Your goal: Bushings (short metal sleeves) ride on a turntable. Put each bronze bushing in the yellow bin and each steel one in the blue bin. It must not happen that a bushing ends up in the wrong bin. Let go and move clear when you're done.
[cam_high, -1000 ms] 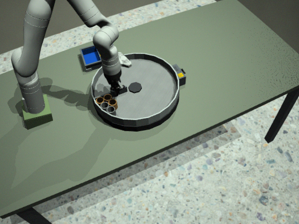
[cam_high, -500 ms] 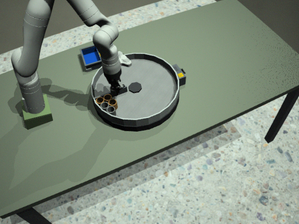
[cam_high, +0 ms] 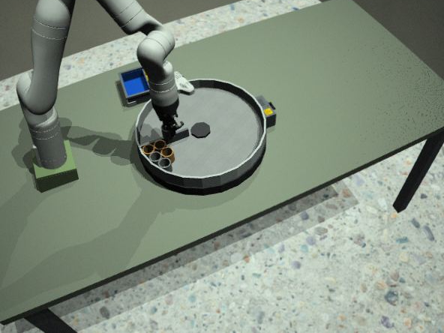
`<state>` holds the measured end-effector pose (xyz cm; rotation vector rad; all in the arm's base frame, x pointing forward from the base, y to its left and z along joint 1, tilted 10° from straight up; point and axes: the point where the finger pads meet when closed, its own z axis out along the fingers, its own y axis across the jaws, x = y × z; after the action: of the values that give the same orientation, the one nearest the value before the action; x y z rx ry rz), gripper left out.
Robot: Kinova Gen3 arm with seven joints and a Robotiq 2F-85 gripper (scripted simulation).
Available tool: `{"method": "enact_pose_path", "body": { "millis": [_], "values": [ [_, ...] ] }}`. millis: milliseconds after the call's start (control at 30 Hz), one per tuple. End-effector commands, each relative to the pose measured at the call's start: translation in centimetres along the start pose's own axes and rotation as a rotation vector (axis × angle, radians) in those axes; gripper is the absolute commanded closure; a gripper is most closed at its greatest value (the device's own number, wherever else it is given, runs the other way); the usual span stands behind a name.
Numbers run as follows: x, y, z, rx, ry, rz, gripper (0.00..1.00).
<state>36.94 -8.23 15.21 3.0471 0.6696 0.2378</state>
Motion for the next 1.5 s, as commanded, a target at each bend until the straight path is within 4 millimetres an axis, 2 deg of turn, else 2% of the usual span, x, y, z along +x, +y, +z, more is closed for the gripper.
{"method": "enact_pose_path", "body": {
  "millis": [0, 67, 467, 633, 833, 1000, 1133, 1200, 1267, 1367, 1467],
  "values": [
    [0.5, -0.1, -1.2, -0.002, 0.015, -0.007, 1.0],
    [0.5, -0.1, -2.0, -0.002, 0.015, -0.007, 1.0],
    [0.5, -0.1, -2.0, -0.002, 0.015, -0.007, 1.0],
    [1.9, -5.4, -2.0, -0.002, 0.014, 0.019, 1.0],
    [1.9, -5.6, -2.0, -0.002, 0.014, 0.018, 1.0],
    [3.3, -10.8, -2.0, -0.002, 0.014, 0.044, 1.0],
    [3.4, -11.0, -2.1, -0.002, 0.014, 0.043, 1.0],
    [4.0, -13.2, -2.1, -0.001, 0.014, 0.053, 1.0],
    [4.0, -13.2, -2.1, -0.001, 0.014, 0.053, 1.0],
    [4.8, -16.5, -2.1, -0.001, 0.014, 0.068, 1.0],
    [4.8, -16.5, -2.1, -0.001, 0.014, 0.068, 1.0]
  ]
}}
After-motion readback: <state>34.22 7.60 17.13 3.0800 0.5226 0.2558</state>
